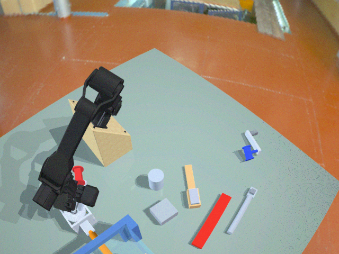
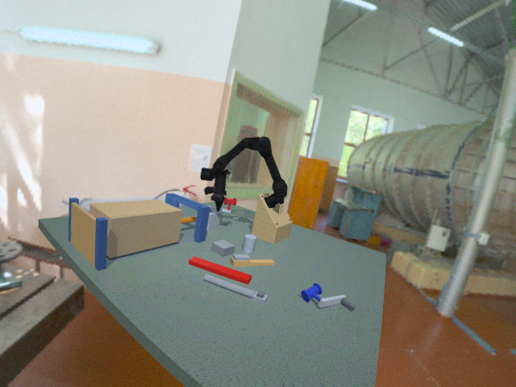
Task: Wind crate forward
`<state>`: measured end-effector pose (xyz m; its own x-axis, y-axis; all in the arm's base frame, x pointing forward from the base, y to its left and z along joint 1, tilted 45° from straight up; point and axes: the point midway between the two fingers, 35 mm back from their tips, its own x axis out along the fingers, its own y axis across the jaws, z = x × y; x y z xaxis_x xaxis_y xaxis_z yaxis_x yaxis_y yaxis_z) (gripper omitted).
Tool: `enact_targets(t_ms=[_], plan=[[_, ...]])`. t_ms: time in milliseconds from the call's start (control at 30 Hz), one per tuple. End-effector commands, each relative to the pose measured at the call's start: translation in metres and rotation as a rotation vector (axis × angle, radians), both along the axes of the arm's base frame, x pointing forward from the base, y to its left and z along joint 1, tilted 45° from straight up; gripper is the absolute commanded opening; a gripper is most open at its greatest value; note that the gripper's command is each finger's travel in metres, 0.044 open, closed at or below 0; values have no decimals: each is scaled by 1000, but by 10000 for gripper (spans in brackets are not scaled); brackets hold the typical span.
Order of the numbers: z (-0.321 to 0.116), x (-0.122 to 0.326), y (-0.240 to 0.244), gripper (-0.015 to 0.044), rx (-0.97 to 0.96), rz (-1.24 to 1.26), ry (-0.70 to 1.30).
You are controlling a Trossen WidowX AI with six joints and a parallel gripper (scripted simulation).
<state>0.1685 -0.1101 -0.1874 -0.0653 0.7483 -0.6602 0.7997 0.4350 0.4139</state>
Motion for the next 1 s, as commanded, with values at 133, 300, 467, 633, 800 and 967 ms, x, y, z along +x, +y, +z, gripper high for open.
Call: enact_targets(t_ms=[133, 300, 467, 633, 800, 967], plan=[[0, 3, 2, 0, -2, -52, 49], [1, 5, 4, 0, -2, -102, 97], [2, 7, 5, 0, -2, -143, 137], [2, 8, 5, 0, -2, -158, 152], [2, 11, 7, 0, -2, -214, 205], [2, 12, 7, 0, -2, -229, 220]])
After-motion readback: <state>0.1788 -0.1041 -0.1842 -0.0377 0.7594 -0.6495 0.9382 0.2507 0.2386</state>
